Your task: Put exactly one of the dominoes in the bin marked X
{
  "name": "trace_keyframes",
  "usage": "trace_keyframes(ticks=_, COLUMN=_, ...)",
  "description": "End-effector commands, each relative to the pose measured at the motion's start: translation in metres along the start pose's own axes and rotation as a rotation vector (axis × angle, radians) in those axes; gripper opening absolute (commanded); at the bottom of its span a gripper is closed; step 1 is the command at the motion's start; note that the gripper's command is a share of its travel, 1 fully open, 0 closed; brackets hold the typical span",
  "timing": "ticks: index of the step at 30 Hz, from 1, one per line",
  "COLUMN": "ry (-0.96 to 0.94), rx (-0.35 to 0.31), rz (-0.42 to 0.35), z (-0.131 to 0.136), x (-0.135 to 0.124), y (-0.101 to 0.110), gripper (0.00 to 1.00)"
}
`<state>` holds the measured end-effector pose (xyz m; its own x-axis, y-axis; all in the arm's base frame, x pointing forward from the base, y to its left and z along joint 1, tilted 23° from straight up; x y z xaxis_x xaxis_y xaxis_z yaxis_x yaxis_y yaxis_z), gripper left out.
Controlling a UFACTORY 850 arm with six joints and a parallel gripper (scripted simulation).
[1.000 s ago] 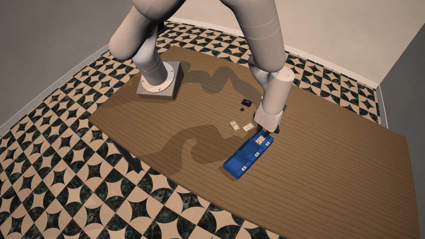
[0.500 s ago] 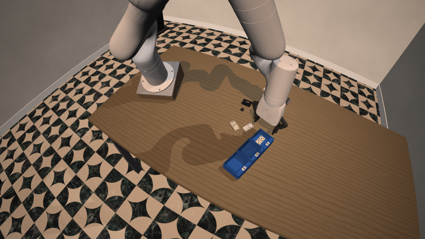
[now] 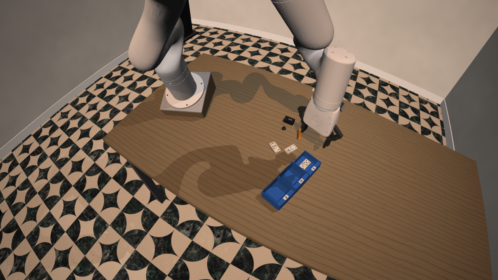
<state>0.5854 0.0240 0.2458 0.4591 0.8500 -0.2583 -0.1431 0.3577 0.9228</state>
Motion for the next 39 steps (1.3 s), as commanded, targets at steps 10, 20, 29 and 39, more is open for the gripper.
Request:
trace_keyframes(ticks=10, ry=0.0, rx=0.0, rz=0.0, z=0.0, x=0.0, y=0.036, gripper=1.0)
trace_keyframes(ticks=20, ry=0.0, rx=0.0, rz=0.0, z=0.0, x=0.0, y=0.036, gripper=1.0)
trace_keyframes(ticks=29, ry=0.0, rx=0.0, rz=0.0, z=0.0, x=0.0, y=0.036, gripper=1.0)
trace_keyframes(ticks=39, ry=0.0, rx=0.0, rz=0.0, z=0.0, x=0.0, y=0.036, gripper=1.0)
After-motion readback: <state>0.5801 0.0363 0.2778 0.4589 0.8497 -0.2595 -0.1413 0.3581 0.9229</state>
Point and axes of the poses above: the point where the finger pads meet when closed, its own y axis back along the fingers, its own z axis across the jaws, x = y × z, the point moved 7 cm from there along y, back along the fingers, and after that the axes turned 10 degrees about -y, right-handed, at the moved point
